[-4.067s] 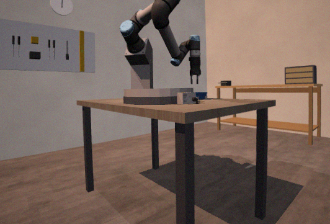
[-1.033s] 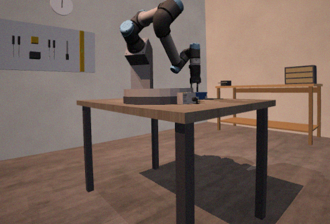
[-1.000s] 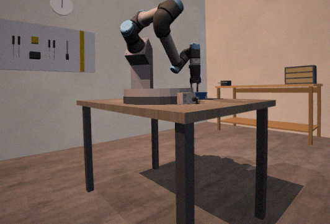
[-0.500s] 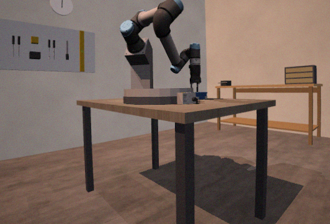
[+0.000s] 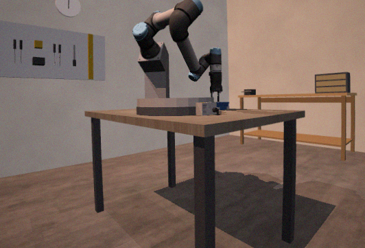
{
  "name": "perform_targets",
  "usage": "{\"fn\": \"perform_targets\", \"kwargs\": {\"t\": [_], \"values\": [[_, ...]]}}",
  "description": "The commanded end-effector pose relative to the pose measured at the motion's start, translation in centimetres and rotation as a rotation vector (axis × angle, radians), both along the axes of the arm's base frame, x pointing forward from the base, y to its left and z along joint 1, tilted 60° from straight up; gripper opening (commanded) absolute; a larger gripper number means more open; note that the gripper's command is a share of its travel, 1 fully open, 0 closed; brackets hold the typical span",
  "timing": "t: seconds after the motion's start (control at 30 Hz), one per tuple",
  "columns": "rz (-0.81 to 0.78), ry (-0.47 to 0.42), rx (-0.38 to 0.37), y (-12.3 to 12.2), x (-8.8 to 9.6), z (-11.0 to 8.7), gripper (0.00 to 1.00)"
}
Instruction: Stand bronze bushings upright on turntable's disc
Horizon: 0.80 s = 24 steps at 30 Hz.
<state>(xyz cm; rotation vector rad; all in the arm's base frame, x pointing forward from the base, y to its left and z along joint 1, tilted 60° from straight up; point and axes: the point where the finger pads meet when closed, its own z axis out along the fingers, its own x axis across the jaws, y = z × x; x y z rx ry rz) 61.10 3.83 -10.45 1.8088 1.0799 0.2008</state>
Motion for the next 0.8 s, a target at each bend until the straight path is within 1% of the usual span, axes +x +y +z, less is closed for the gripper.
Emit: {"fn": "perform_targets", "kwargs": {"t": [0.0,0.33,0.77], "values": [[0.002,-0.004,0.001,0.1,0.2,0.2,0.76],[0.000,-0.003,0.001,-0.1,0.3,0.0,0.76],[0.000,-0.003,0.001,-1.2,1.3,-0.9,0.76]]}}
